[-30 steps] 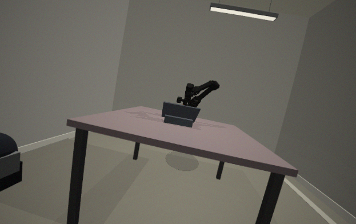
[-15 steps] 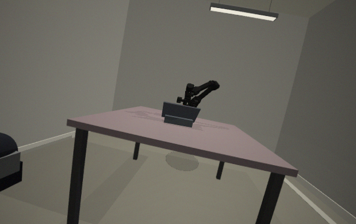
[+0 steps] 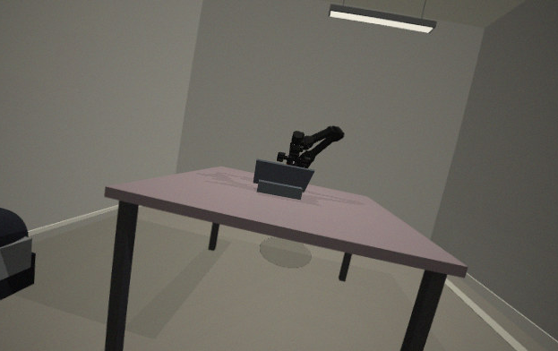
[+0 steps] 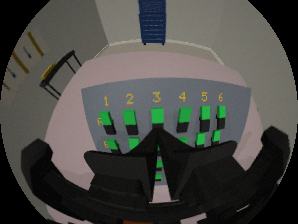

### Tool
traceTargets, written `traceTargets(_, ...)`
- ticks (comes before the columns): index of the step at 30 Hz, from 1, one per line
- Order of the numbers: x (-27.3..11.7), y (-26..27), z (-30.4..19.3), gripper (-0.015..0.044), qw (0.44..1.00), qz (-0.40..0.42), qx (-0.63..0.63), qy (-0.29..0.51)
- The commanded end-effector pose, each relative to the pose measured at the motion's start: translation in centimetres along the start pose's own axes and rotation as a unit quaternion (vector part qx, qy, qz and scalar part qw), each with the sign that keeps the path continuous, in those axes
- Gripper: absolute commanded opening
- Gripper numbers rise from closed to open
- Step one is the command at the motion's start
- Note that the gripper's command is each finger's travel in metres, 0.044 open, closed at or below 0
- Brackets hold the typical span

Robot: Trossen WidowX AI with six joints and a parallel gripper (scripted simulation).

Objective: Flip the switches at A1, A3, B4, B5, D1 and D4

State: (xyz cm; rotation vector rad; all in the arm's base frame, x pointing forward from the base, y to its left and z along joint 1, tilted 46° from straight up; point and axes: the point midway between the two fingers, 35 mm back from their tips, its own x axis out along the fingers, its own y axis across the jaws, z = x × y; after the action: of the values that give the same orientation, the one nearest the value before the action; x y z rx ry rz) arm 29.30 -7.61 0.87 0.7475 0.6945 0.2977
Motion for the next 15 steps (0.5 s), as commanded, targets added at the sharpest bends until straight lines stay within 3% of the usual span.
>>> traceTargets(1, 0.1, -0.1, 0.0, 0.0000, 1.000, -0.002, 0.002, 0.000)
traceTargets(10, 0.0, -0.1, 0.0, 0.0000, 1.000, -0.001, -0.001, 0.000)
traceTargets(15, -3.9, -0.6, 0.2, 0.0000, 1.000, -0.008, 0.000, 0.013)
